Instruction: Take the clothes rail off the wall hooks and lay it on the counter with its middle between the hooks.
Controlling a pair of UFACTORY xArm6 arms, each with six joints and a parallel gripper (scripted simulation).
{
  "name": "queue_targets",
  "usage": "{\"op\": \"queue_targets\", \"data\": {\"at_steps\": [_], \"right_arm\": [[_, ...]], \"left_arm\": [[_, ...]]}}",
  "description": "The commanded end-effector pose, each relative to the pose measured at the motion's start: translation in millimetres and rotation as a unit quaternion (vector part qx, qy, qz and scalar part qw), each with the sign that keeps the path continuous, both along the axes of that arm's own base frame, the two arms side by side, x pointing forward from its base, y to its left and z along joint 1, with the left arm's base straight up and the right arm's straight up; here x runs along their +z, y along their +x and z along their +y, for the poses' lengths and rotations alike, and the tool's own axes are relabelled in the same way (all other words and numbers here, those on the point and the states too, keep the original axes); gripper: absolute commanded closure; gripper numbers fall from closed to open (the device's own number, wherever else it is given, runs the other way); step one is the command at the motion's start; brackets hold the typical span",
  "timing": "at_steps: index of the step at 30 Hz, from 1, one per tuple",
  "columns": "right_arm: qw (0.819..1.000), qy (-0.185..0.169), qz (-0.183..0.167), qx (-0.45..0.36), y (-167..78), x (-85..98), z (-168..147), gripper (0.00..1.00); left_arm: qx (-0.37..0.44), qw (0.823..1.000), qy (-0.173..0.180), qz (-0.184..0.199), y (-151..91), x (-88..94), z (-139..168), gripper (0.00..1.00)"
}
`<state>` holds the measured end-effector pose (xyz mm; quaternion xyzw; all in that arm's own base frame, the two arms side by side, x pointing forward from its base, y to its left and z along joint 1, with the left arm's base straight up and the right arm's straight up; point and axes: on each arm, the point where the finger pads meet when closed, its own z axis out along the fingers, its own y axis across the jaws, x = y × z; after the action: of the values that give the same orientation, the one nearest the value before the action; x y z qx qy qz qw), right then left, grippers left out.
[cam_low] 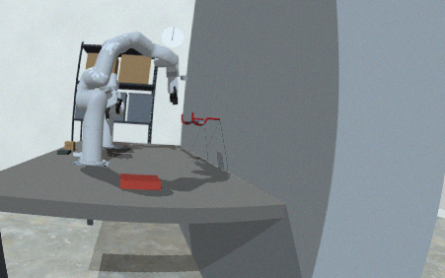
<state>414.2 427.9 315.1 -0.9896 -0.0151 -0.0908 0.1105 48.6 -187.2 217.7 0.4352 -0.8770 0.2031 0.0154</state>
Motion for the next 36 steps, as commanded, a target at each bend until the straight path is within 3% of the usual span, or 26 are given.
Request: {"op": "queue_targets", "data": {"at_steps": [1,17,25,36], "right_arm": [[1.0,0.001,-0.001,0.0,0,1.6,0,0.0],[1.0,0.001,-0.001,0.0,0,1.6,0,0.0],[0.992,-0.037,-0.013,0.122,-18,1.6,-18,0.0],[0.965,-0.073,-0.019,0.25,-40,-0.5,-42,0.0]], "left_arm": [[0.0,1.0,-0.001,0.0,0,0.7,0,0.0],[0.0,1.0,-0.001,0.0,0,0.7,0,0.0],[0.0,1.0,-0.001,0.0,0,0.7,0,0.0],[0.0,1.0,-0.001,0.0,0,0.7,0,0.0]]}}
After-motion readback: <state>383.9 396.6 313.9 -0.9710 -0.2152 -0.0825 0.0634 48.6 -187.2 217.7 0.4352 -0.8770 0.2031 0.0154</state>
